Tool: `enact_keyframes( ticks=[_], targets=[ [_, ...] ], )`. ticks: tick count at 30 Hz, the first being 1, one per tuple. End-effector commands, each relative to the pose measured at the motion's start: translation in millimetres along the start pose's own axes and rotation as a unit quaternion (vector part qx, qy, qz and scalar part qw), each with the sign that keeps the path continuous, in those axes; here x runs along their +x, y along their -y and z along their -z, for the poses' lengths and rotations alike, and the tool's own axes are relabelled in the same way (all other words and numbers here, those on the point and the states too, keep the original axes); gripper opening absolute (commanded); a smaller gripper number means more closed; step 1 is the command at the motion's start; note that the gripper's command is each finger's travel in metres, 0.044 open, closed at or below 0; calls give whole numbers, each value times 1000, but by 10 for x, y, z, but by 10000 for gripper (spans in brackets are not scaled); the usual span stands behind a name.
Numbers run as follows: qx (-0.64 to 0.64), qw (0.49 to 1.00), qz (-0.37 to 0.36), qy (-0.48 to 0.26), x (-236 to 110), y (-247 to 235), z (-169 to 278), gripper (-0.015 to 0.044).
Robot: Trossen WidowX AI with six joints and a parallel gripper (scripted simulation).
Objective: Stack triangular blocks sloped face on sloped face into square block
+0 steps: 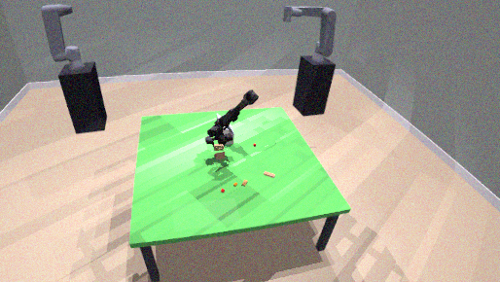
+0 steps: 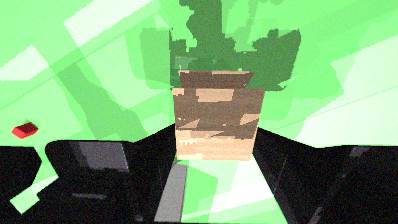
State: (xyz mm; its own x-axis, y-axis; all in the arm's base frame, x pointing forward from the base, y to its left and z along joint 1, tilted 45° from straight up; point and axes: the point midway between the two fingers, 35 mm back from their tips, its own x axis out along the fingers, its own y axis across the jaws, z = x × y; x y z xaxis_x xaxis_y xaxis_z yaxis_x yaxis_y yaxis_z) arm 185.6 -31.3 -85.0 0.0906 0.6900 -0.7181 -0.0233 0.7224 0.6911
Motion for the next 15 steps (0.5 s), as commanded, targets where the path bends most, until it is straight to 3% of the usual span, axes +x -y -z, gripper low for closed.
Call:
enact_keyframes(
  ticks=[1,15],
  targets=[
    [2,1000,-1,1,19,-2,-11,0],
    [2,1000,-1,1,104,-1,-47,0]
  ],
)
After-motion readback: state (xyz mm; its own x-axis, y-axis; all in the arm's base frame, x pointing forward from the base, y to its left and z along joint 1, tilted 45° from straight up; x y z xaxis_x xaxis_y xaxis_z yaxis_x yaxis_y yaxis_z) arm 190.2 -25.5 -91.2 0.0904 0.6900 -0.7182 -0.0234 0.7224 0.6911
